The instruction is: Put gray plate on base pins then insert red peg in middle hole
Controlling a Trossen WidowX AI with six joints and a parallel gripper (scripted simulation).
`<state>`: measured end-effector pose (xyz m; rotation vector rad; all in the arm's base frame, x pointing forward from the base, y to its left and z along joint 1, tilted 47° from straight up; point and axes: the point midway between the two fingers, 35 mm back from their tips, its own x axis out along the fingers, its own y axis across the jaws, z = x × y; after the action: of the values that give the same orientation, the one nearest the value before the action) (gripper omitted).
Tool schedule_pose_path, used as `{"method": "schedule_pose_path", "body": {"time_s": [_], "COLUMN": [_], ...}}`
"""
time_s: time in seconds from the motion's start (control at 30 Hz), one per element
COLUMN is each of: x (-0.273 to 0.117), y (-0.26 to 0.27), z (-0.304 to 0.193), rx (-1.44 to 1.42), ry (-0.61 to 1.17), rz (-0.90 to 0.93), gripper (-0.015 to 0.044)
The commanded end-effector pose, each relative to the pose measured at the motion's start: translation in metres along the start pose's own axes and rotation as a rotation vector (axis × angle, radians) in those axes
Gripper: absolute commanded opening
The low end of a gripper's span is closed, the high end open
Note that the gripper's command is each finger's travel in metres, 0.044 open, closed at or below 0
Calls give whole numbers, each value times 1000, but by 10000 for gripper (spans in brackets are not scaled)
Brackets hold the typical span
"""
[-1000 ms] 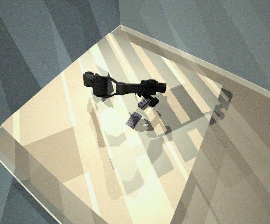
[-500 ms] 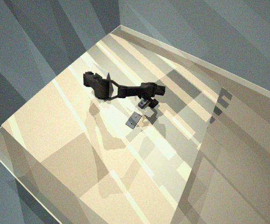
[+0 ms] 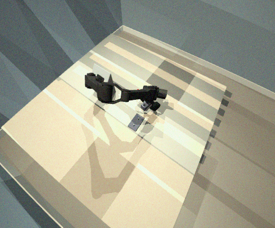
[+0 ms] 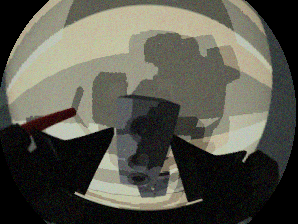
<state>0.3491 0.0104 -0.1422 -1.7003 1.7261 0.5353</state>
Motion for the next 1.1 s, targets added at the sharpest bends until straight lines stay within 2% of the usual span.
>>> {"method": "schedule_pose_path", "body": {"time_s": [0.0,0.13,0.6,0.63,1.07], "x": [1,1,1,1,-33], "y": [1,1,1,1,-2], "z": [-1,-1,-1,-1,6], "rx": [-4,-4,-4,-4,-5], "ry": [4,4,4,4,-6], "rz": [-1,-1,-1,-1,-1], "gripper": [230,125,32,5,0]}}
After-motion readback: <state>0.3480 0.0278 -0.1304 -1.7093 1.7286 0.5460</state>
